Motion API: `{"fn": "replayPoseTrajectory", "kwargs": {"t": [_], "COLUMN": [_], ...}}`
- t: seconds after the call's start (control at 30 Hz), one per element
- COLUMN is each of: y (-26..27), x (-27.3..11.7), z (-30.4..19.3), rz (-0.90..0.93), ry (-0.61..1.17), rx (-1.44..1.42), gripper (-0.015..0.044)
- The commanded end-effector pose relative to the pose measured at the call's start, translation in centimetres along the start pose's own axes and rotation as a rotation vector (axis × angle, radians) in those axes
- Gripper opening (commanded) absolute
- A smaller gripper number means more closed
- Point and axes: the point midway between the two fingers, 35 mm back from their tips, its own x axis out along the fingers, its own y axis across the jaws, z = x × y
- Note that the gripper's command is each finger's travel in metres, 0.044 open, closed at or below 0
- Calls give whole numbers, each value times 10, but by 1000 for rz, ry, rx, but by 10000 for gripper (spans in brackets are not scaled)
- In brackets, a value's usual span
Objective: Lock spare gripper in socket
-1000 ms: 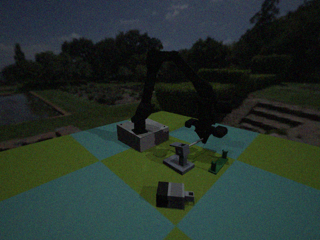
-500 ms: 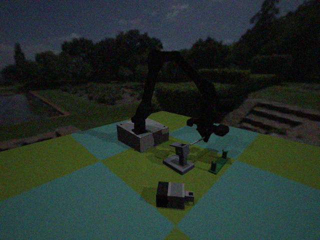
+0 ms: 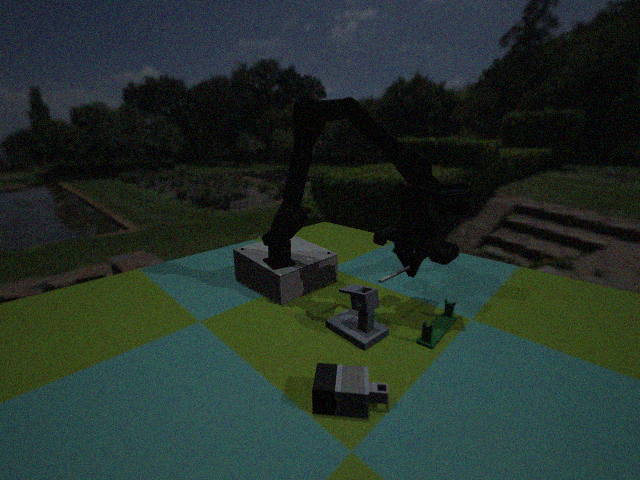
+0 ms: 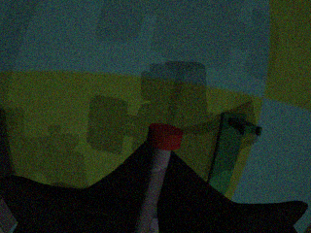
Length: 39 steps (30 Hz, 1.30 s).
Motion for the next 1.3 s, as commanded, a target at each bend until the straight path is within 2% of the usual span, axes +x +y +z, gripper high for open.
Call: {"fn": "replayPoseTrajectory", "kwargs": {"t": [0.0, 0.33, 1.27], "y": [0, -1, -74], "x": [-8, -6, -10], "z": [1, 2, 48], "rz": [-1, 2, 5], "ry": [0, 1, -1], "rx": [0, -3, -95], "gripper": [0, 0, 0]}}
